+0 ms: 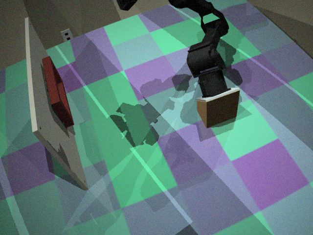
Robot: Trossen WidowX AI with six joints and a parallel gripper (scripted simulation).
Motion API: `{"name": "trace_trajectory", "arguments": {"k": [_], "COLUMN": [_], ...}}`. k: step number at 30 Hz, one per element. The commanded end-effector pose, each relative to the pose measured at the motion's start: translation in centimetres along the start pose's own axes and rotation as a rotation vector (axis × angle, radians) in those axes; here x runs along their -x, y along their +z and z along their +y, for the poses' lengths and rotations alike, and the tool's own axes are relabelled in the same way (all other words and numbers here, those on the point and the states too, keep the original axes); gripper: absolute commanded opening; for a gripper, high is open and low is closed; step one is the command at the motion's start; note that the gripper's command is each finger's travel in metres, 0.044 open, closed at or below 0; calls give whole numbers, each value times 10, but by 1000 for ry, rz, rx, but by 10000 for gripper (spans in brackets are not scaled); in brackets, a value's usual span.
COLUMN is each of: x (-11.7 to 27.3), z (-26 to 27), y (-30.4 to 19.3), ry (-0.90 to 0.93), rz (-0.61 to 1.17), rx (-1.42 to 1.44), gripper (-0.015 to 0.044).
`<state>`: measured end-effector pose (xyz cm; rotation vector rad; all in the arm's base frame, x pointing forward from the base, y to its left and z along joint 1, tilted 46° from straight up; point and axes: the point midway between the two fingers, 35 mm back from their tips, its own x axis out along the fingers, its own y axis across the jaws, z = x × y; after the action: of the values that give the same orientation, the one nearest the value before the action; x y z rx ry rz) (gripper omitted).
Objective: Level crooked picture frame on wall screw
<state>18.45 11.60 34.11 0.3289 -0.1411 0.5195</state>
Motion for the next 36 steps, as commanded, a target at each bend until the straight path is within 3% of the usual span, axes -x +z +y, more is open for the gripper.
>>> {"name": "trace_trajectory", "arguments": {"k": [1, 11, 36], "x": [21, 88, 89], "z": [-60, -159, -160], "y": [-22, -66, -67], "ry": [-249, -743, -752], "rz": [2, -86, -89], "rx": [-72, -246, -250], "gripper": [260, 260, 260]}}
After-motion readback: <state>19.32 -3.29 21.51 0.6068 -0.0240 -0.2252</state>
